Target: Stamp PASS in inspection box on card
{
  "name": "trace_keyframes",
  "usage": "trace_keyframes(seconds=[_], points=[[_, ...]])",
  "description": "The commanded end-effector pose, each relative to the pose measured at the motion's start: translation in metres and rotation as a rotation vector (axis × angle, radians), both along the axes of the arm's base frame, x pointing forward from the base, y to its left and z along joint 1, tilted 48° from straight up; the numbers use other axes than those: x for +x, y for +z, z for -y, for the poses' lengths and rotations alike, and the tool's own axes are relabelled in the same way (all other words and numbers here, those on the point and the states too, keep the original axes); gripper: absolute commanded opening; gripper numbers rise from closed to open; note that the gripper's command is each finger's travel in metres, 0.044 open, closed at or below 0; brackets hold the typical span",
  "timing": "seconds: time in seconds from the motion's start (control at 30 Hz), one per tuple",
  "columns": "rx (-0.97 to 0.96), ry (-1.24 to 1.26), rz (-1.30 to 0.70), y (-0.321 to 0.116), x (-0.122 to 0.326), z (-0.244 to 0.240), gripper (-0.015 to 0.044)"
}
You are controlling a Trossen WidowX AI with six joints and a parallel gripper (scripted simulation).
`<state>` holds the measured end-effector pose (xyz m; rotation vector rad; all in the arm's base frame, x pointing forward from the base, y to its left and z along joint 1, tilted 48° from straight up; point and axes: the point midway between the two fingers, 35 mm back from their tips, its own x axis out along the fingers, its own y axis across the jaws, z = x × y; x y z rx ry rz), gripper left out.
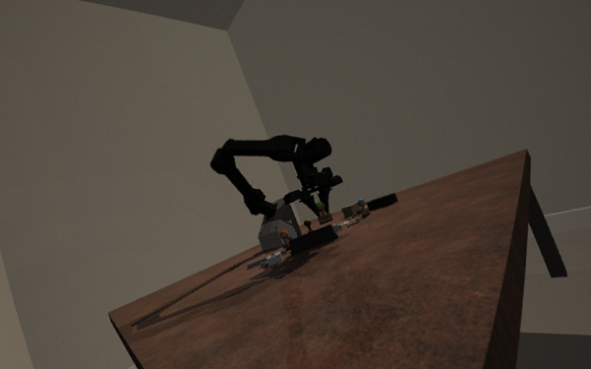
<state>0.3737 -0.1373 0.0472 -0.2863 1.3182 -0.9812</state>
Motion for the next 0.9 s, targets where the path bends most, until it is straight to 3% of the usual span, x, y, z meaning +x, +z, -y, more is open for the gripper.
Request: trace_keyframes(seconds=[0.0, 0.83, 0.87], points=[[-0.003, 0.004, -0.005, -0.005, -0.001, 0.005, 0.0], [-0.007, 0.004, -0.006, -0.03, -0.005, 0.033, 0.0], [-0.003, -0.001, -0.001, -0.027, -0.004, 0.031, 0.0026]])
